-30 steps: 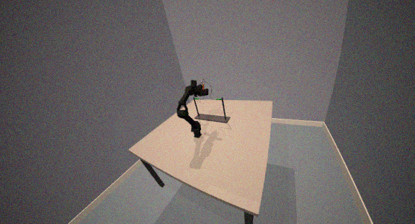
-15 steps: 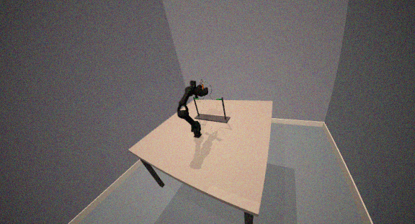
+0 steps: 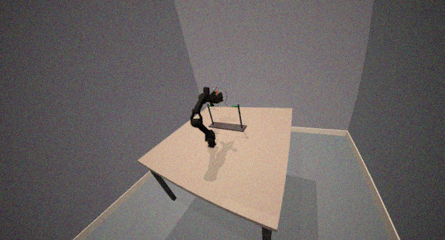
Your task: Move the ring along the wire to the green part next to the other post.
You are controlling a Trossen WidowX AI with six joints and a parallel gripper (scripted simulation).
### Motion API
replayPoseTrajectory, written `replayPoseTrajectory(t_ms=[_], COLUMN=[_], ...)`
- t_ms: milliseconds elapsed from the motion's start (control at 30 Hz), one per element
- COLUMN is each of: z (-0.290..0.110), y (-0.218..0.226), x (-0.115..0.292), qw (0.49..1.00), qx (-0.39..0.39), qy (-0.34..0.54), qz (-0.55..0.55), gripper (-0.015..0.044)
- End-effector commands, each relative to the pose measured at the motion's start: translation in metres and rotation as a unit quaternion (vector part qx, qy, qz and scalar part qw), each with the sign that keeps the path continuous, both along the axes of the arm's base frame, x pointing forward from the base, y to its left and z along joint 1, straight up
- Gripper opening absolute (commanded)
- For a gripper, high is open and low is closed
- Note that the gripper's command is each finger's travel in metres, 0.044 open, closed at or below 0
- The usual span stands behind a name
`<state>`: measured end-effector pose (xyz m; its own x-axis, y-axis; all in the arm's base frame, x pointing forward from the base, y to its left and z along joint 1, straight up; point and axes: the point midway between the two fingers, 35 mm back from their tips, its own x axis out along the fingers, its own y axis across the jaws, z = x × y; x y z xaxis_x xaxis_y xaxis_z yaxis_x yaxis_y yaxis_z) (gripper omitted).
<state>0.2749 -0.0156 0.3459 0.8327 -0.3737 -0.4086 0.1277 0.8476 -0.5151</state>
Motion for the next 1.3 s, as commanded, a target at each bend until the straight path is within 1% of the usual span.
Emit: replayPoseTrajectory(t_ms=[0, 633, 1267], z=[0.003, 0.009, 0.017], y=[-0.003, -0.011, -0.017], x=[-0.001, -0.001, -0.002], qw=[1.0, 0.989, 0.964], qx=[-0.028, -0.148, -0.267], qy=[-0.003, -0.001, 0.001], qz=[-0.002, -0.002, -0.001], gripper=[-0.015, -0.015, -0.015])
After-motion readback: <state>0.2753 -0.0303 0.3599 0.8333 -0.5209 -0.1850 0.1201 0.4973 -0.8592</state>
